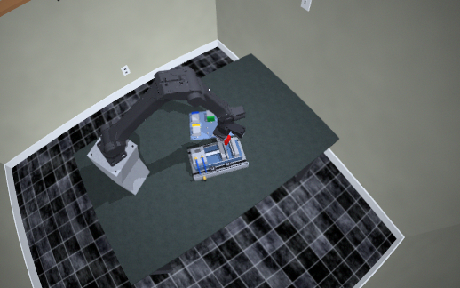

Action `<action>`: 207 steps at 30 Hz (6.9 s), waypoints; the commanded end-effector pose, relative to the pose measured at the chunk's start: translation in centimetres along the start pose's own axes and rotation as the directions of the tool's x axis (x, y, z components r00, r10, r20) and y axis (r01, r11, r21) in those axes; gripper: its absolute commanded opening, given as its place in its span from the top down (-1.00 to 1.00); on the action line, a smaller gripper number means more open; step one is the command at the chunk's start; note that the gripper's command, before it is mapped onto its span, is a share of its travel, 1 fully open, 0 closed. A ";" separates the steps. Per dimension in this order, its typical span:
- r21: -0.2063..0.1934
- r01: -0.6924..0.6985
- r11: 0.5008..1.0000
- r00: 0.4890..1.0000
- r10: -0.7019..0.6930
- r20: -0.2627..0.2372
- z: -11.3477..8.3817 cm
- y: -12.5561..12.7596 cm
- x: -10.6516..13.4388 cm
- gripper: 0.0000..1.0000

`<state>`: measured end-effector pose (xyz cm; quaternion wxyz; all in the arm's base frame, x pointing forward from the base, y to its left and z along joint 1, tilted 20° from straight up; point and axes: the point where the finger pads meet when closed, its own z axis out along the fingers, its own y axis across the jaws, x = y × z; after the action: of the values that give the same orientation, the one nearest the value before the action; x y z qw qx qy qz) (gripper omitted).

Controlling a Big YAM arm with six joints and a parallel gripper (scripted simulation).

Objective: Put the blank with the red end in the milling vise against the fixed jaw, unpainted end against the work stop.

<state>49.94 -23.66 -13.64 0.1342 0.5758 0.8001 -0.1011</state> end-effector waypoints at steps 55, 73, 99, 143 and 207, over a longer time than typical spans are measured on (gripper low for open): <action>-0.065 -0.717 0.694 0.696 0.718 0.001 -2.4 -1.5 -5.3 1.00; -0.064 -0.716 0.695 0.696 0.718 0.001 -2.4 -1.6 -5.3 1.00; -0.064 -0.716 0.695 0.696 0.718 0.001 -2.4 -1.6 -5.3 1.00; -0.060 -0.733 0.678 0.679 0.734 0.000 -2.6 -1.4 -5.6 1.00; -0.068 -0.755 0.652 0.654 0.757 -0.002 -3.6 -0.8 -6.8 1.00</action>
<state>48.78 -27.70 -11.16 0.1678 0.8507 0.4968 -0.0367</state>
